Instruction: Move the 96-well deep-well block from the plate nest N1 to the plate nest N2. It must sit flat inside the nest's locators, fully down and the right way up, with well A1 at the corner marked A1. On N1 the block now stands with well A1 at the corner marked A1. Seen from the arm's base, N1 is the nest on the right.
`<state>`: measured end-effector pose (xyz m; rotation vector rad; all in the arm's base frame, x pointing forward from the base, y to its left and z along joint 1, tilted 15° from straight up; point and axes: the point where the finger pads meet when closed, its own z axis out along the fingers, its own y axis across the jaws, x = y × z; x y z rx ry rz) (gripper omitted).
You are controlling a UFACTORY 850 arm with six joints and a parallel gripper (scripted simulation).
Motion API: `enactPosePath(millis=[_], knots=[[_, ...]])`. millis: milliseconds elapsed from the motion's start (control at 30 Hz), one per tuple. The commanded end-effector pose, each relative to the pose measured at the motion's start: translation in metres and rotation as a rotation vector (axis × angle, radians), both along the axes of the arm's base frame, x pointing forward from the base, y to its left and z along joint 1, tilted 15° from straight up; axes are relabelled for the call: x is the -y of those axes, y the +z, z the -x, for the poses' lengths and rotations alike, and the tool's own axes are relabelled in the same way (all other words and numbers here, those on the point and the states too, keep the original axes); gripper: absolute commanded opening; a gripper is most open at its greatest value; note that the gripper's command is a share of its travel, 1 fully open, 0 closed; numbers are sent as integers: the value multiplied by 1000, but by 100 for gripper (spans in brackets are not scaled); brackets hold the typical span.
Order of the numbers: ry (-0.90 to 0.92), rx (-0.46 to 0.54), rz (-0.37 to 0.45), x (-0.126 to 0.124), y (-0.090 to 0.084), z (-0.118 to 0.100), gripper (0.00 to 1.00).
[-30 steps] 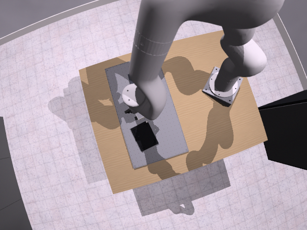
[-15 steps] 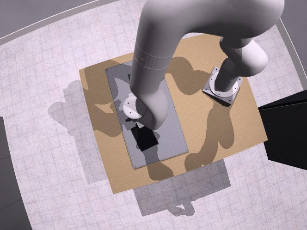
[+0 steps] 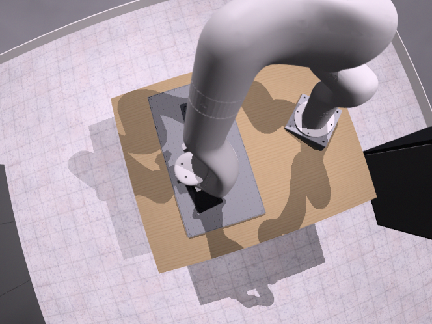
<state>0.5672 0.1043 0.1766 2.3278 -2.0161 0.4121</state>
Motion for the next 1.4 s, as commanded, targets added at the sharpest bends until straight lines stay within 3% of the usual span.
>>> enactPosePath(millis=[0,767,1367], knots=[[0,2,0,-13,-1,-4,0],[0,2,0,-81,-12,-20,0],[0,2,0,-81,-12,-20,0]])
